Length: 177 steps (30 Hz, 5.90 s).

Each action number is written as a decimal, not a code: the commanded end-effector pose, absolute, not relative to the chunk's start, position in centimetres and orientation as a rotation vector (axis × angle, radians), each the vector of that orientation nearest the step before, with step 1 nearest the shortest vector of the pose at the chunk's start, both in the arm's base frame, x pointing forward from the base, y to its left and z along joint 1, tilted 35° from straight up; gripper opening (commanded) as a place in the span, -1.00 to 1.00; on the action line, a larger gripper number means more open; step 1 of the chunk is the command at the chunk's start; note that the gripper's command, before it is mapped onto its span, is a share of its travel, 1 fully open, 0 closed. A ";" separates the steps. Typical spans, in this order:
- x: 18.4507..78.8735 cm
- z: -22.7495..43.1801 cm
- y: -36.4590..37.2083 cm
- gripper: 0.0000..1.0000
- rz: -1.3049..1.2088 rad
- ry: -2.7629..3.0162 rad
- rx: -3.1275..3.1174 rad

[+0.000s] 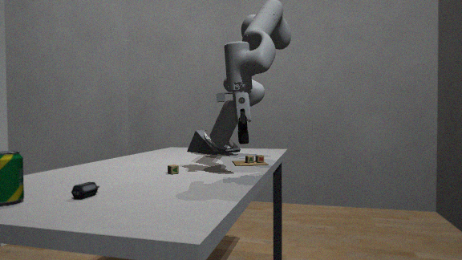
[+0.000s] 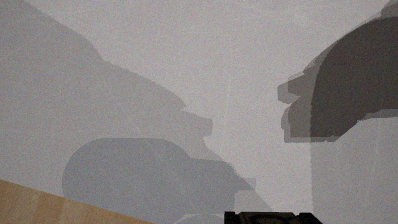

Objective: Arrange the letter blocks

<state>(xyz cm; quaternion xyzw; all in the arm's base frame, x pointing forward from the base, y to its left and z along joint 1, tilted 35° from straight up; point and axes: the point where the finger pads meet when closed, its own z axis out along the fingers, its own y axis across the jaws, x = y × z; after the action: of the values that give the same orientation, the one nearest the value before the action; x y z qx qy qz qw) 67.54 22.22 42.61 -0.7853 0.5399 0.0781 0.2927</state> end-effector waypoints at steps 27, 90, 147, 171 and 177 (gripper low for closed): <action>41.3 29.8 16.6 -0.44 -0.011 1.183 -2.250; 43.7 21.8 21.4 -0.44 -0.008 1.180 -2.247; 43.9 21.4 21.6 -0.44 -0.008 1.180 -2.247; 43.9 21.4 21.6 -0.44 -0.008 1.180 -2.247; 43.9 21.4 21.6 -0.36 -0.008 1.180 -2.247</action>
<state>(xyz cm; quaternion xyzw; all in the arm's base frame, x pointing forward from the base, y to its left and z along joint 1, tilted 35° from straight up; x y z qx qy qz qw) 43.81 21.57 21.38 -0.8455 0.4438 -0.0026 0.2968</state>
